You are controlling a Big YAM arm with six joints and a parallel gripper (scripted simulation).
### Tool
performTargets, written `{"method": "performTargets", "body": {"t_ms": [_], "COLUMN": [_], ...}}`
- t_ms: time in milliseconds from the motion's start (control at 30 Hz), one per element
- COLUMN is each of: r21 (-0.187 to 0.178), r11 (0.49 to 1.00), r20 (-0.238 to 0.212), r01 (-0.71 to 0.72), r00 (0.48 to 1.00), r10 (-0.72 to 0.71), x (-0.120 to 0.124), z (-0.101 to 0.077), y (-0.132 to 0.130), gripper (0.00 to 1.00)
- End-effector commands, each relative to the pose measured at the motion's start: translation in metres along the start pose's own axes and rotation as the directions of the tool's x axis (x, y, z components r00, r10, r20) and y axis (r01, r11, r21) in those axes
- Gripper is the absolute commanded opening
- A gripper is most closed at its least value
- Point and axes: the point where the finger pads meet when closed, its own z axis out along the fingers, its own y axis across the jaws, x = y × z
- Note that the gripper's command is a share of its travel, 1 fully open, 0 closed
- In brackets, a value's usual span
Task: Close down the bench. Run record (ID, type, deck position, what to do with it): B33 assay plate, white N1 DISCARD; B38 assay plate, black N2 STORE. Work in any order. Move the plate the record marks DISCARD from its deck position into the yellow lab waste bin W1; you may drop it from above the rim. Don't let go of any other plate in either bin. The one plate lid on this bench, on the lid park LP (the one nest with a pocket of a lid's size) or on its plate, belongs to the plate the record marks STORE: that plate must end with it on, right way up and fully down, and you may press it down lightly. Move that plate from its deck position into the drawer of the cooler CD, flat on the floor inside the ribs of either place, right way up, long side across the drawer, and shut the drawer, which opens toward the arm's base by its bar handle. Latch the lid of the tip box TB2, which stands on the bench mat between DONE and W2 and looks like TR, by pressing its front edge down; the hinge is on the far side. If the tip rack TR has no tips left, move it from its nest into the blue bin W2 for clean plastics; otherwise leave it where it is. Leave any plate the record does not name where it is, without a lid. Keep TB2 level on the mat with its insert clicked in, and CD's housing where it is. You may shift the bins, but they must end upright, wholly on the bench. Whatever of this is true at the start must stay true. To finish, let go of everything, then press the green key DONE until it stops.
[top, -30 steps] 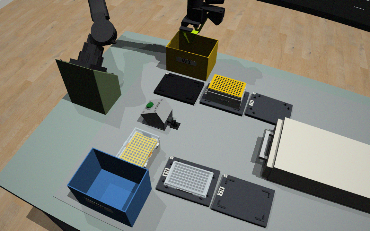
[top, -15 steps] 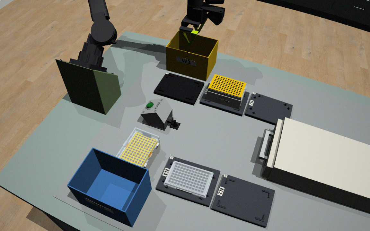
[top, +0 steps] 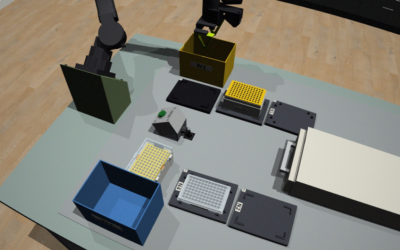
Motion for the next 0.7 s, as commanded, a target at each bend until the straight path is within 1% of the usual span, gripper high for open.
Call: {"method": "performTargets", "body": {"t_ms": [0,100,133,200,500,567,667], "r21": [-0.004,-0.004,0.001,-0.009,-0.007,-0.007,-0.006], "r11": [1.0,1.0,1.0,1.0,1.0,1.0,1.0], "r20": [0.021,0.021,0.01,0.031,0.032,0.032,0.033], "r01": [-0.003,-0.003,-0.014,0.006,0.006,0.006,0.005], "r00": [1.0,1.0,1.0,0.999,0.999,0.999,0.999], "r10": [0.003,0.003,0.014,-0.006,-0.005,-0.005,-0.005], "x": [-0.002,-0.002,-0.008,-0.023,-0.053,-0.053,-0.063], "z": [-0.005,-0.005,-0.003,-0.014,-0.018,-0.018,-0.019], "y": [0.0,0.0,-0.007,0.002,-0.021,-0.021,-0.029], "gripper": [1.0,1.0,1.0,1.0,1.0,1.0,1.0]}}
